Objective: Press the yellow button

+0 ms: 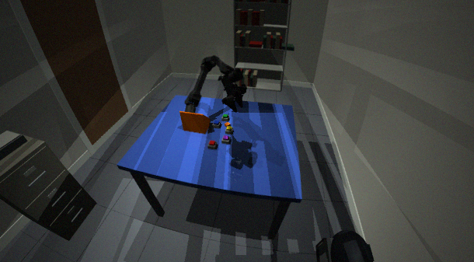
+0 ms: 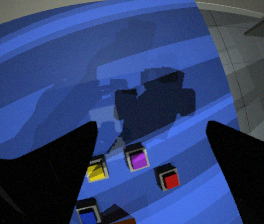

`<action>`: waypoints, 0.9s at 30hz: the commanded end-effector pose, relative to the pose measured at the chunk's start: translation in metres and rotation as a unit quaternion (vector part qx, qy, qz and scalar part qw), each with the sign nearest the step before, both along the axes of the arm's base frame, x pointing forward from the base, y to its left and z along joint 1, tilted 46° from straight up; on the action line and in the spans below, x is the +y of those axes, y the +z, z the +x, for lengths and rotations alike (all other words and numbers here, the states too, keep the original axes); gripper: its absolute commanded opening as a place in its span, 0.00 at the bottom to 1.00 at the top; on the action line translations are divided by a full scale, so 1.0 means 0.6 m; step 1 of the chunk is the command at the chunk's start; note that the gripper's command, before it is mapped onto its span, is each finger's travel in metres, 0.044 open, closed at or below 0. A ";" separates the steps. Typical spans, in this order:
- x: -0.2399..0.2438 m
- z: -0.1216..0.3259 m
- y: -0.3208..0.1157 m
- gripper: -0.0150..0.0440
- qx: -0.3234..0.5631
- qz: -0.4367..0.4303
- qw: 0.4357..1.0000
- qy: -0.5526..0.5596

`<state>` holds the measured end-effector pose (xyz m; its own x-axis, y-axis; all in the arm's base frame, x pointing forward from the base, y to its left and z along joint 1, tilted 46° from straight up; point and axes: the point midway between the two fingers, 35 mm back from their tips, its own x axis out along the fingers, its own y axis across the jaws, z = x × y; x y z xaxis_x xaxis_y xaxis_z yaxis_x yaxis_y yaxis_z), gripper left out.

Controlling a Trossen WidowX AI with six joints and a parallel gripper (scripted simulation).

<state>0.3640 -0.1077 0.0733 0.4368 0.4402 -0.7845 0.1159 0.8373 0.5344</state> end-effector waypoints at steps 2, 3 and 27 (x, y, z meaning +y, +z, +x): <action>0.114 -0.062 -0.041 0.93 0.067 0.053 0.988 0.131; 0.133 -0.075 -0.046 0.93 0.078 0.063 0.983 0.154; 0.282 -0.144 -0.129 0.44 0.126 0.112 0.954 0.249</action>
